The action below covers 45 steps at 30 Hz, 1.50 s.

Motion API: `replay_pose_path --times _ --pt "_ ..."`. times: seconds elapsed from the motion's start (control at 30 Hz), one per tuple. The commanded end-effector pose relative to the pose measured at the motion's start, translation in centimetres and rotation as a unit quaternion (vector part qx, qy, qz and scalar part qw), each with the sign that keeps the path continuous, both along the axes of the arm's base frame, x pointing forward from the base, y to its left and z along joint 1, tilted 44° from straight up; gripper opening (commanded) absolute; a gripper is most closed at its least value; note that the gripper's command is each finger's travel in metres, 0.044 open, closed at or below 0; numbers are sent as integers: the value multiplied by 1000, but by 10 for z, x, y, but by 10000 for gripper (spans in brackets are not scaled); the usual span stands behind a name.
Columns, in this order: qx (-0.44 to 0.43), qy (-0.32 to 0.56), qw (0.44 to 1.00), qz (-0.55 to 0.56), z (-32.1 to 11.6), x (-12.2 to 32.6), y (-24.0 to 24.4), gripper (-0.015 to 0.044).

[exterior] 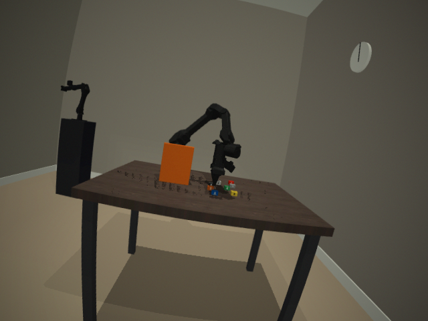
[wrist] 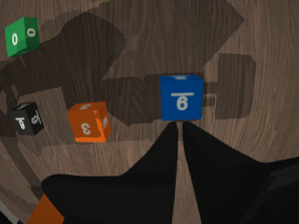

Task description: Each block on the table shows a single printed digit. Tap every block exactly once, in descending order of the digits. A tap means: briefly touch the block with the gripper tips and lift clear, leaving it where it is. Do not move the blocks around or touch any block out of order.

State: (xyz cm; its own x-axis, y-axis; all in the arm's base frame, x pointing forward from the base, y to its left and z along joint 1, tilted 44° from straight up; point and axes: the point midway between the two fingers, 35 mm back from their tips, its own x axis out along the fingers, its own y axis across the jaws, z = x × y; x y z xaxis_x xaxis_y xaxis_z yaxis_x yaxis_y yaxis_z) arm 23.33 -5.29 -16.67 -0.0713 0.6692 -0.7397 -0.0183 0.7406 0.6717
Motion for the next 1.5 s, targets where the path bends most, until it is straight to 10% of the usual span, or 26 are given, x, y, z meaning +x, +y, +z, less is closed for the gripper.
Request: replay_pose_path --times 0.0,0.7,1.47 --pt "2 1 1000 -1 -3 0 4 20" --pt "3 1 1000 -1 -21 -3 21 20" --pt "-2 1 1000 -2 67 46 -48 20"
